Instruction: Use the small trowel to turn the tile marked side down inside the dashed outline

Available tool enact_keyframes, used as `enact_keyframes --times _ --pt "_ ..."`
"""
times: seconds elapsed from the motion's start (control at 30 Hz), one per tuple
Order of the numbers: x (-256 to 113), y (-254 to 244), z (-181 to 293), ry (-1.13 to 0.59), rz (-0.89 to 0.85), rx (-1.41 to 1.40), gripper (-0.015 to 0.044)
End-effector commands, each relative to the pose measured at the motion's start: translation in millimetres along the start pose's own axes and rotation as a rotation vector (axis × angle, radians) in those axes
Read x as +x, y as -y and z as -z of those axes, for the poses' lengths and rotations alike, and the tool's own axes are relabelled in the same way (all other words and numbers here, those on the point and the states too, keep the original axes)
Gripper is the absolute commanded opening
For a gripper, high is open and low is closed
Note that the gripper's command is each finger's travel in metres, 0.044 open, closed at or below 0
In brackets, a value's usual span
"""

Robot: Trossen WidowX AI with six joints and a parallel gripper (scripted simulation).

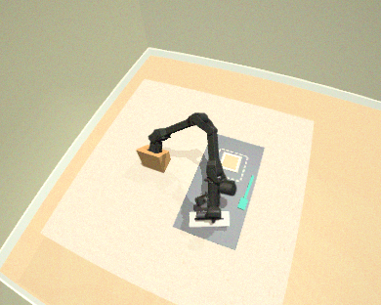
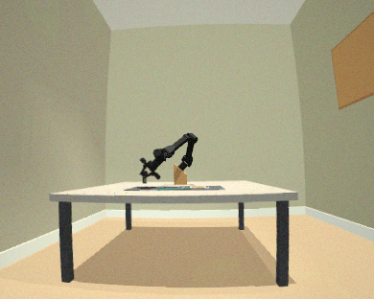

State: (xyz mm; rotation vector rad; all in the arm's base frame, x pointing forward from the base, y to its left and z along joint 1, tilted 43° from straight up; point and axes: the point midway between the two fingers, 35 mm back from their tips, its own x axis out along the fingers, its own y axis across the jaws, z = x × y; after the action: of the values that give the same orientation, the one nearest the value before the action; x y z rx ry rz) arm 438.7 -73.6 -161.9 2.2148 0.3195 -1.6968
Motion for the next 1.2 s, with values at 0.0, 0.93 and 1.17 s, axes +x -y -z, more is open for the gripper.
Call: enact_keyframes --times 0.0,0.93,1.17 --pt "0 -11 1 0.032 -0.039 0.041 0.0" --pt "18 9 1 0.031 -0.037 0.041 0.0" --pt "25 17 1 0.031 -0.036 0.041 0.0"
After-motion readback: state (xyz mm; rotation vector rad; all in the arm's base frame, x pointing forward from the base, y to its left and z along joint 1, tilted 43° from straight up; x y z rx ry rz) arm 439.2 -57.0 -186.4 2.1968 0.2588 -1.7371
